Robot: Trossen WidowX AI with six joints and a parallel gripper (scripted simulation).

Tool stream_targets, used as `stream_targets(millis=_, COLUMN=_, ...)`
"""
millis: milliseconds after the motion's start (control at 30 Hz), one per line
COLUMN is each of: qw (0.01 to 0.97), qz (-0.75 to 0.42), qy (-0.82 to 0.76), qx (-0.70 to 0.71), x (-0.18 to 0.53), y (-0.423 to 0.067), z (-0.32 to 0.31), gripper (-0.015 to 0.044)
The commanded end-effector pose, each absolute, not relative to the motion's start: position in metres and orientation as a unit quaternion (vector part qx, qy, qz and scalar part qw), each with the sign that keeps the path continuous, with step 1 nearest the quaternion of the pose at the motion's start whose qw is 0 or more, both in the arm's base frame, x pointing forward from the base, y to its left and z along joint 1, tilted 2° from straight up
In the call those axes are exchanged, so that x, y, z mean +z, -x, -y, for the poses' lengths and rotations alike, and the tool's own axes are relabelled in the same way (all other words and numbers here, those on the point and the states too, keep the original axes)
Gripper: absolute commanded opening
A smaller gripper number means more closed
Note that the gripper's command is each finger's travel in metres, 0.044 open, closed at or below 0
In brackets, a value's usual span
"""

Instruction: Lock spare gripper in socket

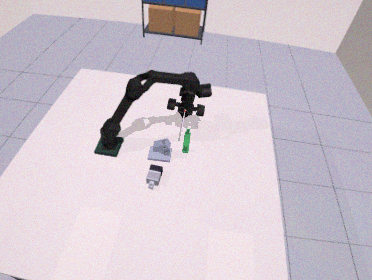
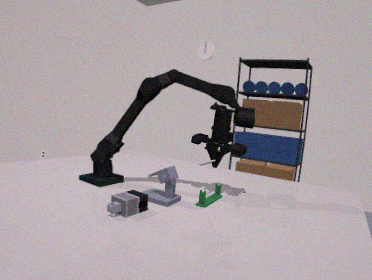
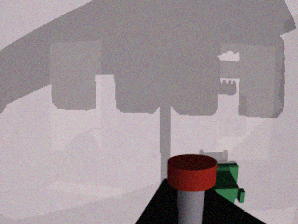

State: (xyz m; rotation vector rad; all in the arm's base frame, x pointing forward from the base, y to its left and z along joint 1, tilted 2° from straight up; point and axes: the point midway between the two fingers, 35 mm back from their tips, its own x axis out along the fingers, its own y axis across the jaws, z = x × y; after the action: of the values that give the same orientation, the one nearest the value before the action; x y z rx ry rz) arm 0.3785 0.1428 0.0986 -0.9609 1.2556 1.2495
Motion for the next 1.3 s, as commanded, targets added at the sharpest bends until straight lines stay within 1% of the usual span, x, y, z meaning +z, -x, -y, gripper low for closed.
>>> stream_targets(millis=0, qw=0.536, qz=-0.524, qy=0.405, qx=0.523, x=0.1, y=-0.39, z=-0.145, gripper=0.0)
stream_targets(millis=300, qw=0.537, qz=-0.525, qy=0.404, qx=0.522, x=0.098, y=-0.409, z=-0.149, gripper=0.0)
stream_targets(millis=1267, qw=0.538, qz=-0.523, qy=0.405, qx=0.522, x=0.059, y=-0.41, z=-0.149, gripper=0.0)
